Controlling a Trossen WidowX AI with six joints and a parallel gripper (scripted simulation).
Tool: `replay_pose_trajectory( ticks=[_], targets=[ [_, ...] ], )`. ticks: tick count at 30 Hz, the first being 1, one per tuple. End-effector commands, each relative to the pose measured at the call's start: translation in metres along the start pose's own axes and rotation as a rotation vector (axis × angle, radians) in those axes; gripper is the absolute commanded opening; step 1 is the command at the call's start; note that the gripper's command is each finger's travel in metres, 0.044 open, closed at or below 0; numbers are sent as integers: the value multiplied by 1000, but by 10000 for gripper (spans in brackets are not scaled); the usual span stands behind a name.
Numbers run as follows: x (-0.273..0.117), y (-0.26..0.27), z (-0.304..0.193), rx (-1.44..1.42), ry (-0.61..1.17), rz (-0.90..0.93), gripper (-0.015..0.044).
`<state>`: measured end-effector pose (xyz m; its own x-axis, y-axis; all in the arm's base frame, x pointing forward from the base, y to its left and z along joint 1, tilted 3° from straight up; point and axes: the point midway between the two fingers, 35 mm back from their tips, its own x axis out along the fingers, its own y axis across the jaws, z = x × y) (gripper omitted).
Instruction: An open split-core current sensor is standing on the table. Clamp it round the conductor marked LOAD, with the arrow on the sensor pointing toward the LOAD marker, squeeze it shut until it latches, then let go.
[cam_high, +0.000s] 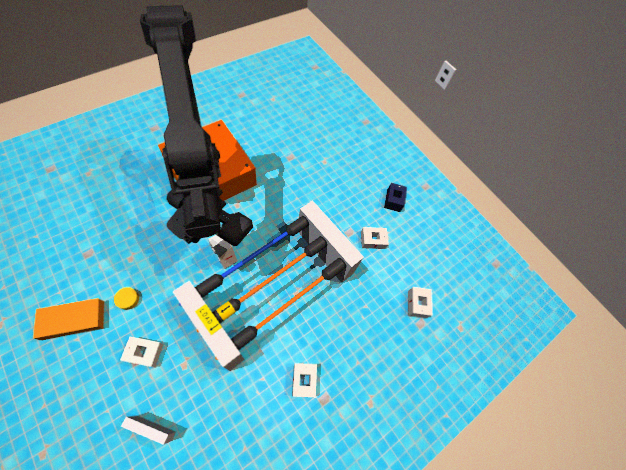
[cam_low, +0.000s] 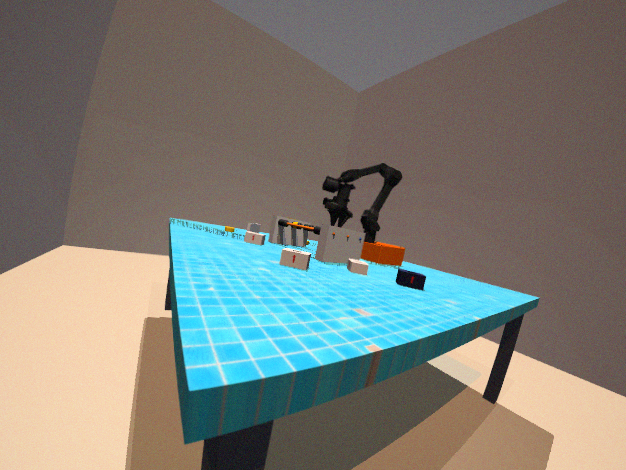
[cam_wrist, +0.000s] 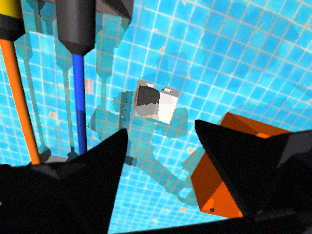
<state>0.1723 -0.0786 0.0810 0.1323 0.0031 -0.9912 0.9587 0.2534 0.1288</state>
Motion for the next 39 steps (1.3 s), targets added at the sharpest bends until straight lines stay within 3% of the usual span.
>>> replay_pose_trajectory(
  ticks=[1,39],
  targets=[
    [-1,8,6,367,-8,-69,320],
    [58,4,6,367,-7,-68,320]
  ],
)
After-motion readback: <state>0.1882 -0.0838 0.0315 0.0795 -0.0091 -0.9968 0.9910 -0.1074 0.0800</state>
